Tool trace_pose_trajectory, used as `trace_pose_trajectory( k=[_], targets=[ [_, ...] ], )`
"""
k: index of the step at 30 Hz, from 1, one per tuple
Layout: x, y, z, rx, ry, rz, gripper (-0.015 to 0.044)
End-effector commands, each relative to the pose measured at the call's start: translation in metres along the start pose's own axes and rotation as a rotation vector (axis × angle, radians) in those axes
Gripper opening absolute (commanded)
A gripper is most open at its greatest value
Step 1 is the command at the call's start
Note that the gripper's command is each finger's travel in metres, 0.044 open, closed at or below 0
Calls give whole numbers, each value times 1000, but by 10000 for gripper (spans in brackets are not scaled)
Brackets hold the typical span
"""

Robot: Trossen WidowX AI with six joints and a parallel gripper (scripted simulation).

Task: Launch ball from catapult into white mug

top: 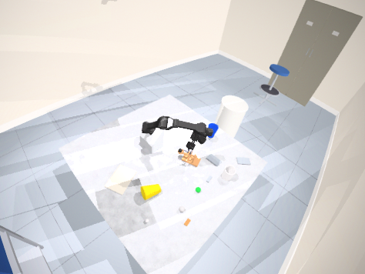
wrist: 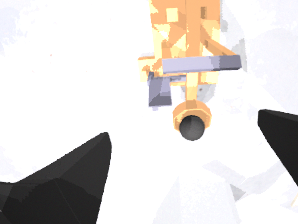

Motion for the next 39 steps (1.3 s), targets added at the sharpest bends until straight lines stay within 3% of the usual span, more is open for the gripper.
trace_pose_trajectory(
  k=[1,13,26,39],
  targets=[
    [3,31,-12,-143,25,-28,440],
    [-2,110,-53,-533,8,-83,440],
    [-33,176,-118,-911,-159,-67,440],
    [-35,179,-122,-929,-171,-64,440]
  ],
)
Point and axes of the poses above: the point midway between the two fingers, 35 mm back from their tips, its own z axis out along the fingers, its own x axis across the jaws, y = z × x, the point moved 7 cm from there along -z, back along the fingers, and after that the axes turned 3 degrees about z, right-handed, at the moved point
